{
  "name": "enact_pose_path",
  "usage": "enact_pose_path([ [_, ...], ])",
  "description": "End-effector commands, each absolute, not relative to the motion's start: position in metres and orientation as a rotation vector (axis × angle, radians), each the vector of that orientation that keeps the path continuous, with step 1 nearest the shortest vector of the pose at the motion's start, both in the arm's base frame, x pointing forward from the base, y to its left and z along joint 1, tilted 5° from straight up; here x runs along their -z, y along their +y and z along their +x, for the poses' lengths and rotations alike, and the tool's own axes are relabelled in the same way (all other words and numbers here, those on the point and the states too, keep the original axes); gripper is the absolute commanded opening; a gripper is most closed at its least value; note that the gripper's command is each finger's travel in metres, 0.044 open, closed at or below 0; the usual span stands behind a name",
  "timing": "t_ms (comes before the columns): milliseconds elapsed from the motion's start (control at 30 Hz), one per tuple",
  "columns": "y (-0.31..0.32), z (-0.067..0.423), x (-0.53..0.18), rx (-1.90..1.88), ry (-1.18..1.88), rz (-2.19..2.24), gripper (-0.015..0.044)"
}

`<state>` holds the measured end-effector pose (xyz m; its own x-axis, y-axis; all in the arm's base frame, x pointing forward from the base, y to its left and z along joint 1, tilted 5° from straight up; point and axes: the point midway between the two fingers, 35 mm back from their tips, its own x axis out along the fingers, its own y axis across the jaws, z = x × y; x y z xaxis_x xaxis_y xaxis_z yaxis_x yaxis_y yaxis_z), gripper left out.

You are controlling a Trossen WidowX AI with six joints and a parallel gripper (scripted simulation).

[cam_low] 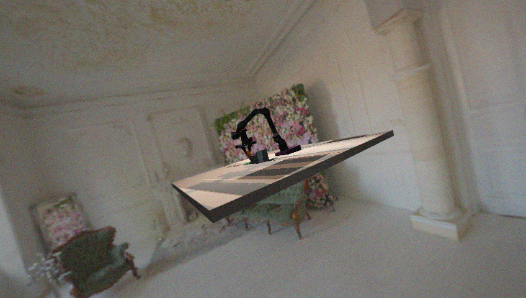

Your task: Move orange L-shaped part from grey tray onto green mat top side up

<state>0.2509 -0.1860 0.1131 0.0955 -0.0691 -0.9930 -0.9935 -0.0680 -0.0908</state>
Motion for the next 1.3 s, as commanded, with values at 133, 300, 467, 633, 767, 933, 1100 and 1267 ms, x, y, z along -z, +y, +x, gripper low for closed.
enact_pose_path([
  [133,-0.185,0.251,-0.11,-1.159,1.155,-1.349,0.0],
  [300,-0.185,0.251,-0.11,-1.159,1.155,-1.349,0.0],
  [467,-0.185,0.251,-0.11,-1.159,1.155,-1.349,0.0],
  [633,-0.186,0.251,-0.111,-1.156,1.161,-1.349,0.0079],
  [767,-0.186,0.251,-0.111,-1.156,1.161,-1.349,0.0184],
  [933,-0.186,0.251,-0.122,-1.156,1.16,-1.349,0.0315],
  [1100,-0.183,0.247,-0.176,-1.158,1.156,-1.349,0.04],
  [1267,-0.18,0.243,-0.197,-1.159,1.155,-1.349,0.04],
])
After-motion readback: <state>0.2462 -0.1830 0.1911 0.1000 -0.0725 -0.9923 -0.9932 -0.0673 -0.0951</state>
